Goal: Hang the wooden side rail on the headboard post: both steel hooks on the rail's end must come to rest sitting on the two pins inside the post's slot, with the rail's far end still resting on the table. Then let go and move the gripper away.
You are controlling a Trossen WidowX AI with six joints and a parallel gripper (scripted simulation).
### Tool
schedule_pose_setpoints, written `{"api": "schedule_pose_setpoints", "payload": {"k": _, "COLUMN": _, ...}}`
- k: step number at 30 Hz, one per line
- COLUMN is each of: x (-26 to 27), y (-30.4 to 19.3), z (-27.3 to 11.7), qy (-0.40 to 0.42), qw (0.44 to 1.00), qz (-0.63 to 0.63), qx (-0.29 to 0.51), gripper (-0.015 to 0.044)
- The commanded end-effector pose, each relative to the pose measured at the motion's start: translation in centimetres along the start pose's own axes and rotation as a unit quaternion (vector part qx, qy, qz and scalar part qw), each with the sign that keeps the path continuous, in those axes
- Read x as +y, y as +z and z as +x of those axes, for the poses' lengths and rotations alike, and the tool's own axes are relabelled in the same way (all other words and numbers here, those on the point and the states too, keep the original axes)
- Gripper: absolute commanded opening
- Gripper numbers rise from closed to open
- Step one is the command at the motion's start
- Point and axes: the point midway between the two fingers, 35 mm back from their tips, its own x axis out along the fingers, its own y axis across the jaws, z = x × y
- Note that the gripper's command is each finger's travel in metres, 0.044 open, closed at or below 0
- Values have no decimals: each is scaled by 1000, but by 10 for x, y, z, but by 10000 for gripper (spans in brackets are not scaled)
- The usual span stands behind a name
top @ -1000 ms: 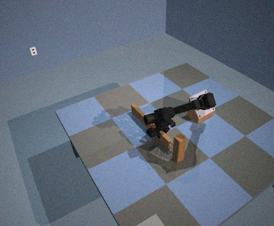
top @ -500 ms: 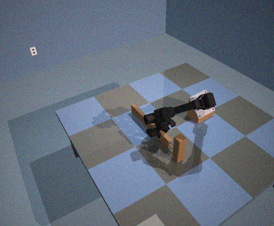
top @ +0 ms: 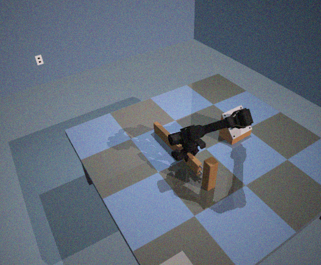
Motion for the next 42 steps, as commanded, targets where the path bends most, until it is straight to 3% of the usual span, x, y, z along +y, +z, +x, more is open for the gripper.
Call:
{"api": "schedule_pose_setpoints", "payload": {"k": 1, "x": 3, "y": 2, "z": -7, "qy": 8, "qw": 1000, "qz": -2, "qx": -2, "gripper": 0}}
{"api": "schedule_pose_setpoints", "payload": {"k": 42, "x": 3, "y": 2, "z": -14, "qy": 8, "qw": 1000, "qz": -2, "qx": -2, "gripper": 0}}
